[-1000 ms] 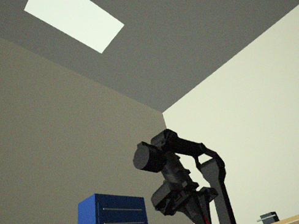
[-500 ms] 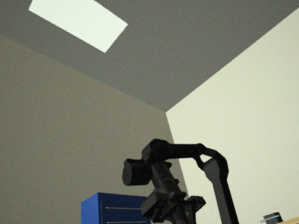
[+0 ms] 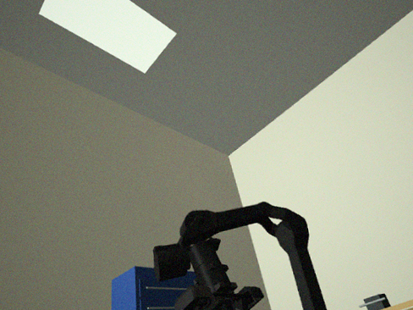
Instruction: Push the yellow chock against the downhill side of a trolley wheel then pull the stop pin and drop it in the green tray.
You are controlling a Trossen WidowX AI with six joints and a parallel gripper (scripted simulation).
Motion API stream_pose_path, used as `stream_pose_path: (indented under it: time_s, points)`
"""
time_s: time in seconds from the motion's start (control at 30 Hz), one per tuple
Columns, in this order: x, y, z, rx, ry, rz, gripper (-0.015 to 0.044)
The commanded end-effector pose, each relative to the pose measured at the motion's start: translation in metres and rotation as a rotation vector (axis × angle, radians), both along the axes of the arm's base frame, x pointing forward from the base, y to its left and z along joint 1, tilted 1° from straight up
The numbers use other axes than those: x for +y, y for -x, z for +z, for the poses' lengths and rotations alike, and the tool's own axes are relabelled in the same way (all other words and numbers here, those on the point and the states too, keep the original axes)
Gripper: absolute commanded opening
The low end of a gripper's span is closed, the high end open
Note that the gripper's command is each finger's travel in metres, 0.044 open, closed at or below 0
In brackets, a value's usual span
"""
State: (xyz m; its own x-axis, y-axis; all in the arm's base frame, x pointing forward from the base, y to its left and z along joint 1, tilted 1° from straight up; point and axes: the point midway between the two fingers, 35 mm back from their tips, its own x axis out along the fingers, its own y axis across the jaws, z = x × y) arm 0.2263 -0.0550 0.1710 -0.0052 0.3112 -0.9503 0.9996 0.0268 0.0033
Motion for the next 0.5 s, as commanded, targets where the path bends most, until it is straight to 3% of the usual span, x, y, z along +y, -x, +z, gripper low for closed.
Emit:
stream_pose_path:
  time_s: [0.0,0.47]
  points:
    - [-0.016,0.0,-0.002,-0.001,0.006,0.003,0.0]
    - [-0.056,0.0,-0.01,0.001,0.01,-0.002,0.0]
